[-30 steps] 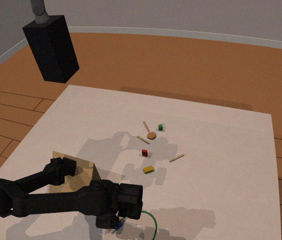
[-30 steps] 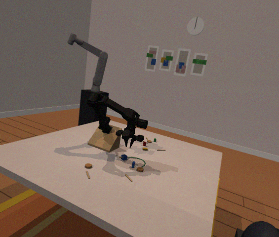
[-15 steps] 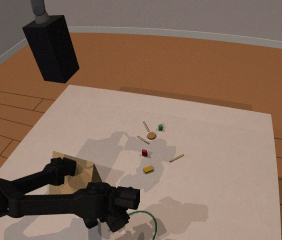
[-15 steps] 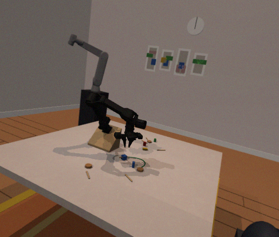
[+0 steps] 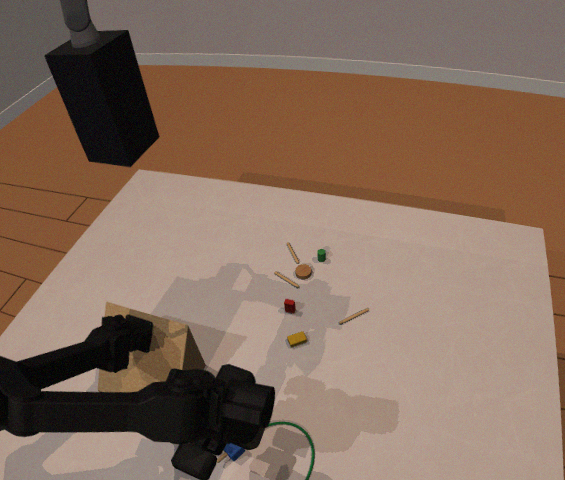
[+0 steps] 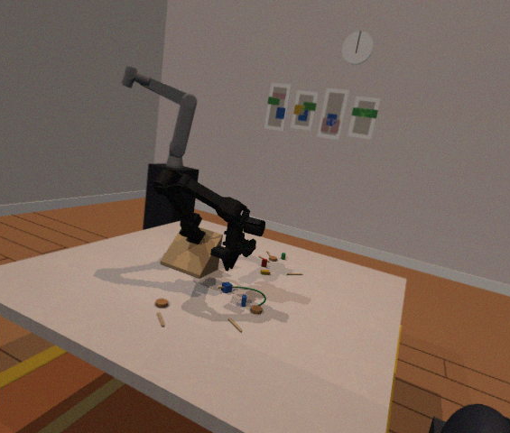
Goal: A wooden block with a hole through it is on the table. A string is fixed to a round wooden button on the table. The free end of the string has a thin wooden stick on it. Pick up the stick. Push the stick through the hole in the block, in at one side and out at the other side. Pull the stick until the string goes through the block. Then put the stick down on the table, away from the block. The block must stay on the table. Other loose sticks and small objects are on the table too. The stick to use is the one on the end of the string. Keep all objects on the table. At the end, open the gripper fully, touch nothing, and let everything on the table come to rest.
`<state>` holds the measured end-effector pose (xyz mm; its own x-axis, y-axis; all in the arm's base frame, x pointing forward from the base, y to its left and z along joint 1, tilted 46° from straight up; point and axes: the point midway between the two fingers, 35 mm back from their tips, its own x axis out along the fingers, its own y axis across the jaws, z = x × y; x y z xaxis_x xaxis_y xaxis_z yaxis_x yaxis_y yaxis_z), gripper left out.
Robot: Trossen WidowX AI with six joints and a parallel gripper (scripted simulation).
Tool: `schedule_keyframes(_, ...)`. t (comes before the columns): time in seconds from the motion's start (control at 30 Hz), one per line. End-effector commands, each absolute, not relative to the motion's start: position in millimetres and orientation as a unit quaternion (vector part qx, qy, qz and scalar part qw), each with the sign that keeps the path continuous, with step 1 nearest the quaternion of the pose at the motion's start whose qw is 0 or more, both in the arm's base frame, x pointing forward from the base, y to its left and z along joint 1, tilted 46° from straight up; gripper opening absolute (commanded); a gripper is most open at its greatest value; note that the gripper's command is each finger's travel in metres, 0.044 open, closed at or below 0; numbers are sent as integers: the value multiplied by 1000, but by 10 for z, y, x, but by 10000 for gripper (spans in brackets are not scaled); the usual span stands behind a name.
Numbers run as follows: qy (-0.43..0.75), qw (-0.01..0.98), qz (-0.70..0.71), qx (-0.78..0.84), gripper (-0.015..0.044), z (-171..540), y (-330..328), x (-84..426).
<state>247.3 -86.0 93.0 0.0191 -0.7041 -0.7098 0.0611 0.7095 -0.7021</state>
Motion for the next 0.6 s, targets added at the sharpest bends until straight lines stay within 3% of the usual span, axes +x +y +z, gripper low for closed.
schedule_keyframes(0.0, 698, 517, -22, -495, 123, 1078, -960, 2373)
schedule_keyframes(0.27, 691, 419, 103, -580, 123, 1108, -987, 2345)
schedule_keyframes(0.57, 691, 416, 106, -582, 123, 1109, -988, 2344)
